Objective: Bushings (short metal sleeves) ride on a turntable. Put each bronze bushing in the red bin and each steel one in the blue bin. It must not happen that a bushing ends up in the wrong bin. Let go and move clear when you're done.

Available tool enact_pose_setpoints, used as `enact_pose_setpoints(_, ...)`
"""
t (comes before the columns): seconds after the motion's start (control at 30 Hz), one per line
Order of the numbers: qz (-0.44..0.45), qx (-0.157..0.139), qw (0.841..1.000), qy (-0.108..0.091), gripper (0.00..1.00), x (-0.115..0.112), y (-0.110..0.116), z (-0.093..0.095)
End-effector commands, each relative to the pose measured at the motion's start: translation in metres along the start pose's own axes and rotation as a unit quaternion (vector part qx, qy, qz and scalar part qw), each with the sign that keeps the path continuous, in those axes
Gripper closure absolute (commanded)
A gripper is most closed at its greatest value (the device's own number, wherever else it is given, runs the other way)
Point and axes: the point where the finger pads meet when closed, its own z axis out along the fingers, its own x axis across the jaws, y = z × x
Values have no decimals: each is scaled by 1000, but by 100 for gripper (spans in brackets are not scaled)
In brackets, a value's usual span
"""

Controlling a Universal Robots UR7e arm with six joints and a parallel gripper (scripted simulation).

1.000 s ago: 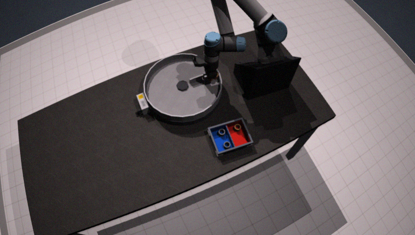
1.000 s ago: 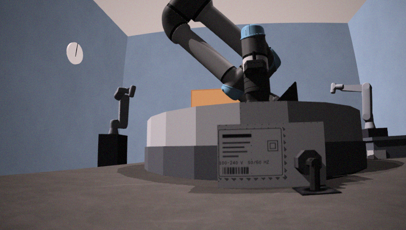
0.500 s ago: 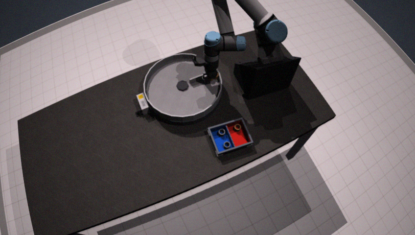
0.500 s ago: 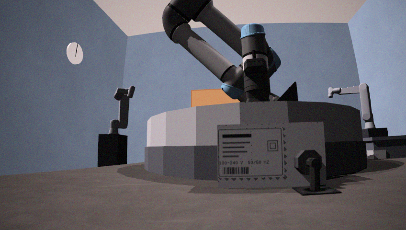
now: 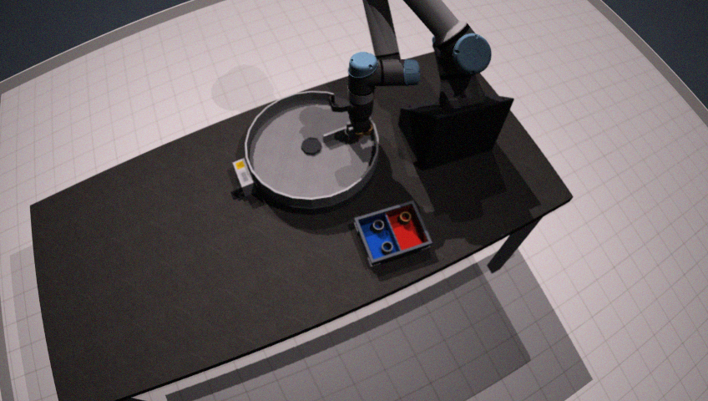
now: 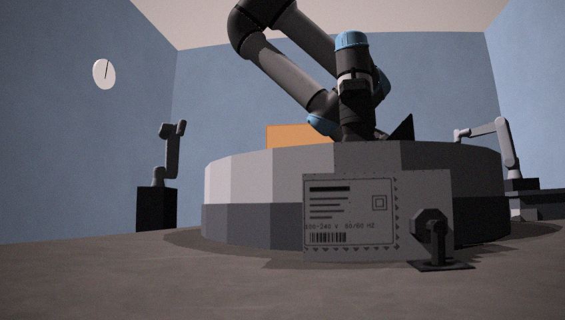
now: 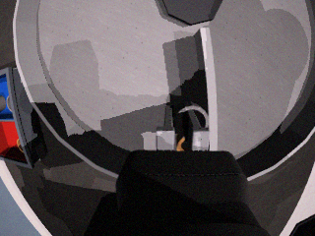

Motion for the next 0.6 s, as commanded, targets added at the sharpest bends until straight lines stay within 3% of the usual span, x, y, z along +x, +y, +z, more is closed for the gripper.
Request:
enact_pose_setpoints(0.0,0,0,1000,0,100,0,0,-1)
enact_pose_setpoints(0.57,0,0,1000,0,100,0,0,-7)
